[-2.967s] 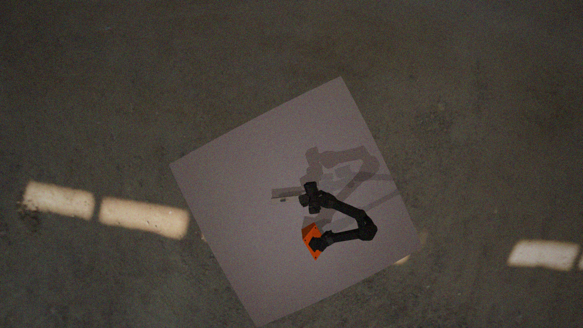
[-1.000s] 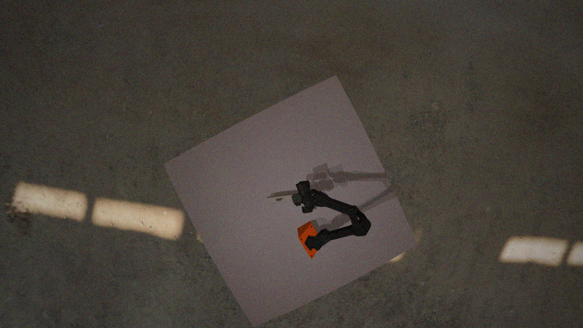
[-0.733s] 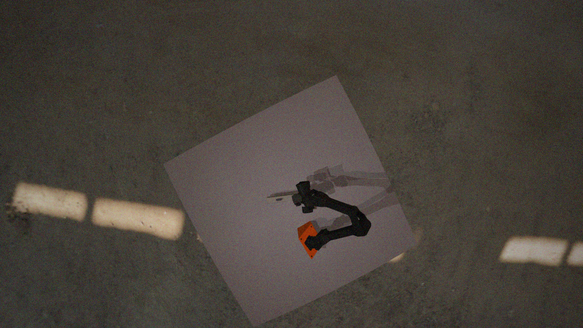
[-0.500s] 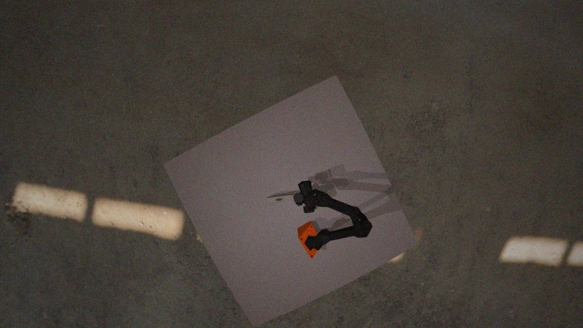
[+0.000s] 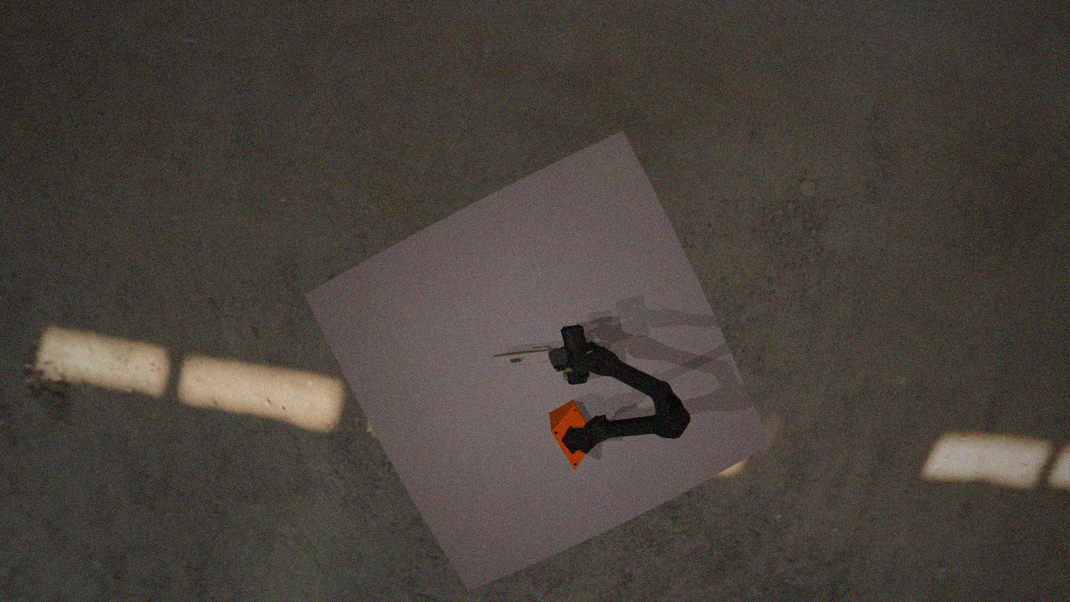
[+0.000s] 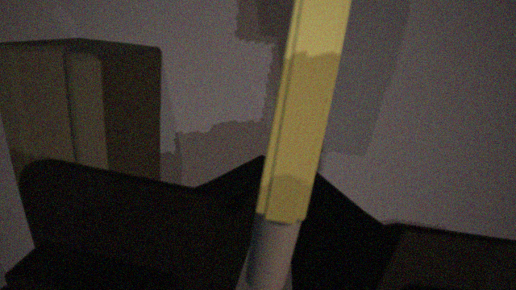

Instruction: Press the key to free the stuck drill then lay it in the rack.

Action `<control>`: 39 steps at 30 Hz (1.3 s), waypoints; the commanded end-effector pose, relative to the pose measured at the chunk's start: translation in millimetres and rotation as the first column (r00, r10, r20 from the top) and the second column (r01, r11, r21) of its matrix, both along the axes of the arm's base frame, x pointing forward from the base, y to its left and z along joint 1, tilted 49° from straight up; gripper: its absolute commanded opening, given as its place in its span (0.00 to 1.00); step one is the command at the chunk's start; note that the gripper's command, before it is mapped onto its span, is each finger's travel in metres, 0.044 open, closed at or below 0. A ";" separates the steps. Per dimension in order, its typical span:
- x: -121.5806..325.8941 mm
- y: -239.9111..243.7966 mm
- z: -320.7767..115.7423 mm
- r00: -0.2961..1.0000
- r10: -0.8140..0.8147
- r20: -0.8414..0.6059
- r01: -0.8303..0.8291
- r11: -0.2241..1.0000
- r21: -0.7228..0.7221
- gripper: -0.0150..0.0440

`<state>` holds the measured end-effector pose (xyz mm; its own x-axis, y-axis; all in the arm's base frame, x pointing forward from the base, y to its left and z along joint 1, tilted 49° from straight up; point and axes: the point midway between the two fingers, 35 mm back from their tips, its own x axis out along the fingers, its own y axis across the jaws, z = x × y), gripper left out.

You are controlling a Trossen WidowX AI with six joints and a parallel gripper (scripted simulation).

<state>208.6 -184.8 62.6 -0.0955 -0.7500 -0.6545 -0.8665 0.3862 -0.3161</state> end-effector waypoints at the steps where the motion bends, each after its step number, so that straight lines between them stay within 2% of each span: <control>1: -3.7 -2.0 3.1 1.000 0.003 0.001 -0.003 1.000 0.005 0.25; 21: -19.5 -19.2 25.1 1.000 0.003 0.001 -0.003 1.000 0.004 0.25; 39: -19.6 -8.5 27.4 1.000 0.003 0.001 -0.003 1.000 0.004 0.25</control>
